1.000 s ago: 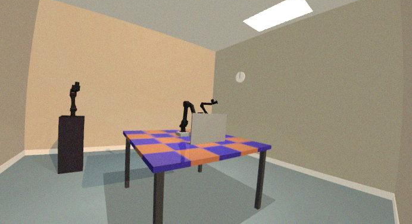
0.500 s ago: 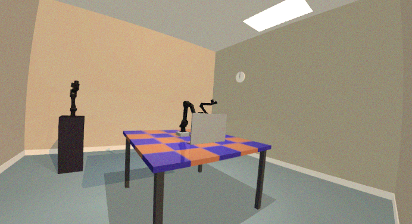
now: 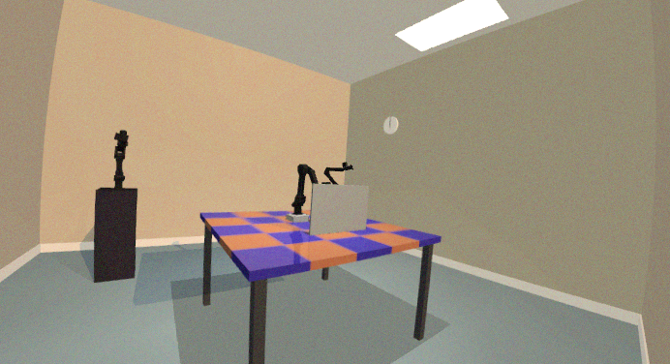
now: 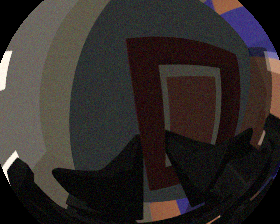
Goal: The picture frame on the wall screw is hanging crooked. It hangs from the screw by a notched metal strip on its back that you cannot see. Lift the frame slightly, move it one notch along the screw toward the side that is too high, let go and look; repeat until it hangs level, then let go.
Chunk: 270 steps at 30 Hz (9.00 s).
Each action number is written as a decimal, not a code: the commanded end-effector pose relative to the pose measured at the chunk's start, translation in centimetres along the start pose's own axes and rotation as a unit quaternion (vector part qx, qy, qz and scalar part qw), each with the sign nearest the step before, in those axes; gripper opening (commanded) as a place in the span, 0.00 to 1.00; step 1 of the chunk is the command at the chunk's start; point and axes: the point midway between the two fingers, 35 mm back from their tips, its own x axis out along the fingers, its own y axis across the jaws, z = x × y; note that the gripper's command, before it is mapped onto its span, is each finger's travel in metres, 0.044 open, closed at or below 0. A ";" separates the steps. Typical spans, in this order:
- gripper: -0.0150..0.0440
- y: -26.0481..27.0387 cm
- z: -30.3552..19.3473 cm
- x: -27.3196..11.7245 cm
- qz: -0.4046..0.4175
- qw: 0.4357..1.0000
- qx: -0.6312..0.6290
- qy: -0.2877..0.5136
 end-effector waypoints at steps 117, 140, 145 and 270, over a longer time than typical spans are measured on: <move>0.25 -0.5 0.8 0.0 -0.001 1.000 0.009 -0.003; 0.25 -0.3 0.9 0.0 -0.001 0.996 0.089 -0.003; 0.25 -0.2 0.9 0.0 -0.001 0.995 0.099 -0.003; 0.69 3.2 1.1 -19.3 -0.005 1.000 0.004 0.001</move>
